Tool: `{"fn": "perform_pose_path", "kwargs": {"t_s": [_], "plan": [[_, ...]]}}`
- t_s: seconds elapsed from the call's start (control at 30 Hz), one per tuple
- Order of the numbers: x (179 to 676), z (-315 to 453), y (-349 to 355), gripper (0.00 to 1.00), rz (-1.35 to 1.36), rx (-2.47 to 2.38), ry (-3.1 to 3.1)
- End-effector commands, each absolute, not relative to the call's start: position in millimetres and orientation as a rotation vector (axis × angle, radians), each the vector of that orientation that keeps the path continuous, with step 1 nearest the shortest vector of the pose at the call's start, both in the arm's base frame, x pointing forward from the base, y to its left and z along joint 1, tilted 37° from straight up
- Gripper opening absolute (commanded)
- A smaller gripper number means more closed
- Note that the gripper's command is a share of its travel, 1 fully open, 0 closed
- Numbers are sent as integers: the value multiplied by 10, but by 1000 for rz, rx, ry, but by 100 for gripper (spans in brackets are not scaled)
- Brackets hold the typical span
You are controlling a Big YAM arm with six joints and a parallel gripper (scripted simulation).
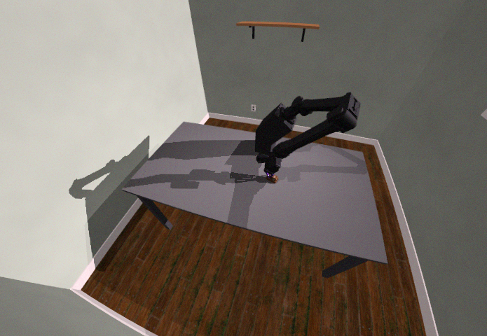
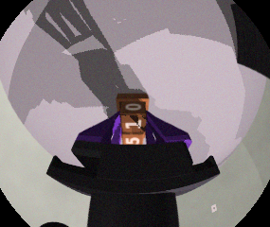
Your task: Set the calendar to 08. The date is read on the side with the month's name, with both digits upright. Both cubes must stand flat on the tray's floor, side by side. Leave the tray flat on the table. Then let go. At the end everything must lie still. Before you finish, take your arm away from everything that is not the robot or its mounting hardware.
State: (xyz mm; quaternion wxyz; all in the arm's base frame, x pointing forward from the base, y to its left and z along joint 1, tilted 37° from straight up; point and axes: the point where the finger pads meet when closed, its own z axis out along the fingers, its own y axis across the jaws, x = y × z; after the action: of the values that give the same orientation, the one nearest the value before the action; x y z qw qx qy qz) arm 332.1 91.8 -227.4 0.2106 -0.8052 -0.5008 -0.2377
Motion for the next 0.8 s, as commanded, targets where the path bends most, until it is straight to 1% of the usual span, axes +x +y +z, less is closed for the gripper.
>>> {"fn": "perform_pose_path", "kwargs": {"t_s": [0.0, 0.77], "plan": [[3323, -2199, 827, 26, -673, -2254, -1383], [3275, -2141, 790, 26, -665, -2252, -1379]]}}
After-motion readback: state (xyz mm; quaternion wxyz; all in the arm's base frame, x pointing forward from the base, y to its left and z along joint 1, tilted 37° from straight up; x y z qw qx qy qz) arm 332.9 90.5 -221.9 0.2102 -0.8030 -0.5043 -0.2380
